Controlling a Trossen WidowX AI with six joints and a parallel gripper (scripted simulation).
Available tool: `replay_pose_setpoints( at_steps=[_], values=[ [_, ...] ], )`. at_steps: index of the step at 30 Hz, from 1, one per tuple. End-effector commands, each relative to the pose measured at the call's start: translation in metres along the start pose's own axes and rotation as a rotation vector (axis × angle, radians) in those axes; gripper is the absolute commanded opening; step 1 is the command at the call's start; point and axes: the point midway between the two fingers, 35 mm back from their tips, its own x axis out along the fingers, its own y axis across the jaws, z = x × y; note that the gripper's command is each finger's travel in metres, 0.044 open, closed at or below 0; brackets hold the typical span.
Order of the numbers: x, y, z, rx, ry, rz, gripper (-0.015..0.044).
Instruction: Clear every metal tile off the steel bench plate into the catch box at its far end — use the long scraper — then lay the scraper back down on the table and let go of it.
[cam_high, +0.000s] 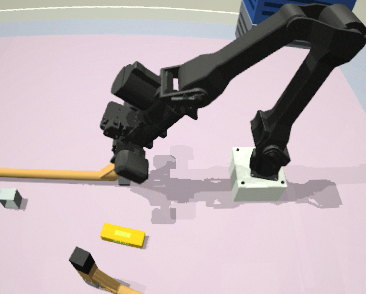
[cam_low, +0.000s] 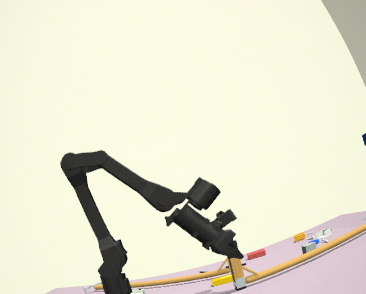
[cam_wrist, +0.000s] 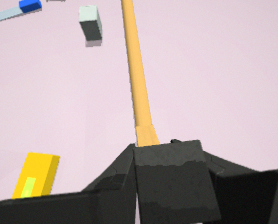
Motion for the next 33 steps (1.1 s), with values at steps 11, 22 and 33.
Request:
replay_pose_setpoints(
  at_steps=[11, 22, 33],
  values=[
    [0.011, -0.006, 0.022, 0.008, -0.013, -0.006, 0.0000],
    [0.022, -0.009, 0.035, 0.012, -0.014, -0.010, 0.0000],
    [0.033, -0.008, 0.048, 0.016, -0.014, -0.013, 0.0000]
  ],
)
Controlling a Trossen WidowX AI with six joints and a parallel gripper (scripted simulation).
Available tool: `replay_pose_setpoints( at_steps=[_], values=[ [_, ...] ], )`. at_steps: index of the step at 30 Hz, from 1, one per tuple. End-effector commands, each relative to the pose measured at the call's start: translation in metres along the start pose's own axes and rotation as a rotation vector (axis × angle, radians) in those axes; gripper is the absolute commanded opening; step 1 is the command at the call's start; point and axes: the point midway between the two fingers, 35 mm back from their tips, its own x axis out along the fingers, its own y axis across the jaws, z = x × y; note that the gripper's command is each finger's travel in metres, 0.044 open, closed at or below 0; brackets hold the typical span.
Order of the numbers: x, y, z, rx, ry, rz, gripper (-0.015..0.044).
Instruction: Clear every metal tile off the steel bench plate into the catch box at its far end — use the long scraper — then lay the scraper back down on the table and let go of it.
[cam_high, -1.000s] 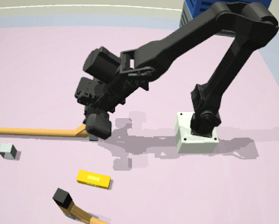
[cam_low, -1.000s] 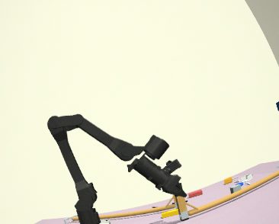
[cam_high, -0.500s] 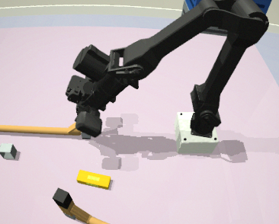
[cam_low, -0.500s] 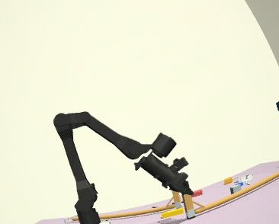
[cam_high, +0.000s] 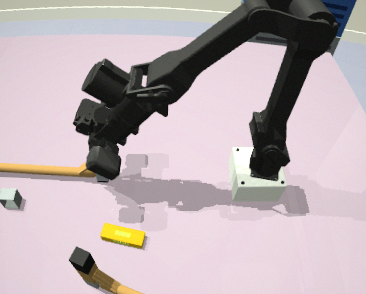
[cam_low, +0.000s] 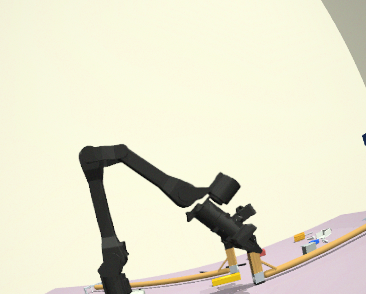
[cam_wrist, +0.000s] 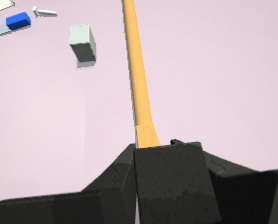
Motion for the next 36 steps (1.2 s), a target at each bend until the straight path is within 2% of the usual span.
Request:
replay_pose_setpoints(
  at_steps=[1, 36],
  values=[
    [0.002, 0.000, 0.008, 0.004, -0.014, -0.004, 0.0000],
    [0.033, 0.005, 0.054, 0.005, -0.019, -0.004, 0.0000]
  ],
)
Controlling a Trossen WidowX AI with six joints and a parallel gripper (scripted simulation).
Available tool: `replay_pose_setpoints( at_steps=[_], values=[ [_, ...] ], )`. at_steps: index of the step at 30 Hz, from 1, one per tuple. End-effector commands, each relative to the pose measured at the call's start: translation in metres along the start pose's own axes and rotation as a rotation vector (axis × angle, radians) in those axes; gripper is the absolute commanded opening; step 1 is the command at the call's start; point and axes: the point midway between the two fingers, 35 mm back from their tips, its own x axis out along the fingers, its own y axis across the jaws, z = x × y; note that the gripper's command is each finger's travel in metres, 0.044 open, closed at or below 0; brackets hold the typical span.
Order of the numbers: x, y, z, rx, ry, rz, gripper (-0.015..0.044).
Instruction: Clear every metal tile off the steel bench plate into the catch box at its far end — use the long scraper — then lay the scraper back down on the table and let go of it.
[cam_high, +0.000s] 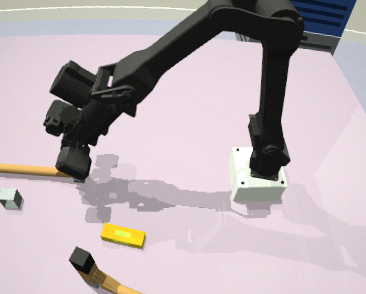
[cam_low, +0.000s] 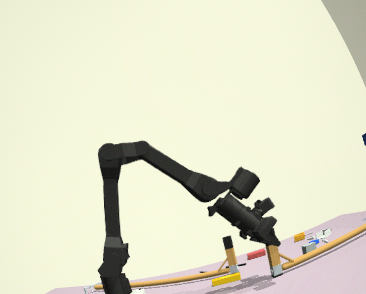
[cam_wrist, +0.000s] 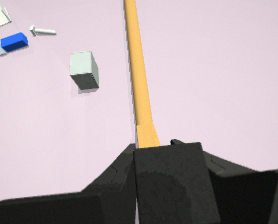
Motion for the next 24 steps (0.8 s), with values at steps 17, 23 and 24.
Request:
replay_pose_setpoints(
  at_steps=[17, 23, 24],
  values=[
    [0.015, 0.000, 0.032, 0.003, -0.014, -0.003, 0.0000],
    [0.021, 0.001, 0.039, 0.003, -0.015, -0.003, 0.0000],
    [0.022, 0.001, 0.041, 0.003, -0.015, -0.003, 0.0000]
  ],
)
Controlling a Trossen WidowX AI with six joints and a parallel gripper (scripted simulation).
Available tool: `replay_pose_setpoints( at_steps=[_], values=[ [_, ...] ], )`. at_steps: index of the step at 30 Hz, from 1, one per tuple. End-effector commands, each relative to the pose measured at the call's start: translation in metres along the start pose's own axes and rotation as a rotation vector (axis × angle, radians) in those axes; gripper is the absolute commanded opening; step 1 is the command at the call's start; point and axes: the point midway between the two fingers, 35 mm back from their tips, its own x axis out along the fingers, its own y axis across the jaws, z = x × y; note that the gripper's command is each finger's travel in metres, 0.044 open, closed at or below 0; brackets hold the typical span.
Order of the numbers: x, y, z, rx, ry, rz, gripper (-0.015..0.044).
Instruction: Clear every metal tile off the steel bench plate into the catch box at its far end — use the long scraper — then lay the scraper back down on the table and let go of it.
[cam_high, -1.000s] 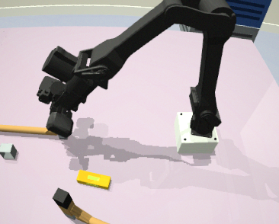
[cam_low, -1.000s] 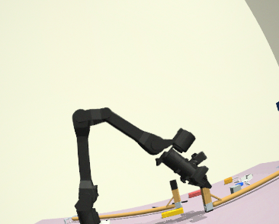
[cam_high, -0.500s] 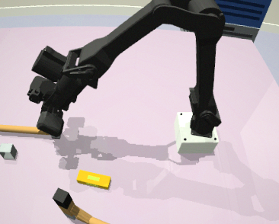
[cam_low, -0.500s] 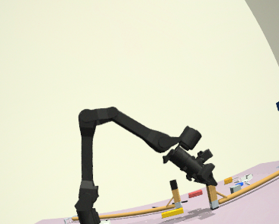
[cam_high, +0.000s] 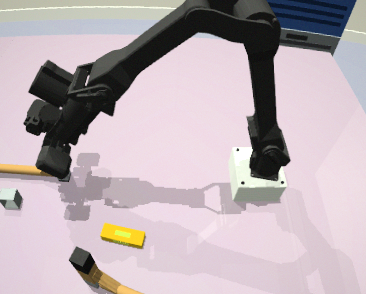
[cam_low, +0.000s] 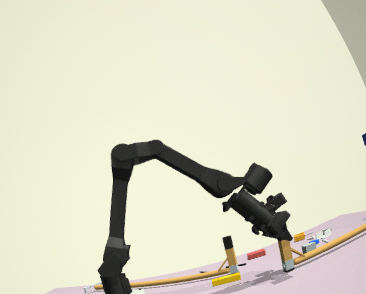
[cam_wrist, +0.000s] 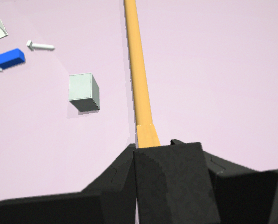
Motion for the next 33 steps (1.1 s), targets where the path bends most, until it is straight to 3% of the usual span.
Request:
replay_pose_setpoints(
  at_steps=[1, 33],
  values=[
    [0.001, 0.000, 0.010, 0.003, -0.014, -0.003, 0.0000],
    [0.031, 0.002, 0.047, 0.003, -0.018, -0.003, 0.0000]
  ],
)
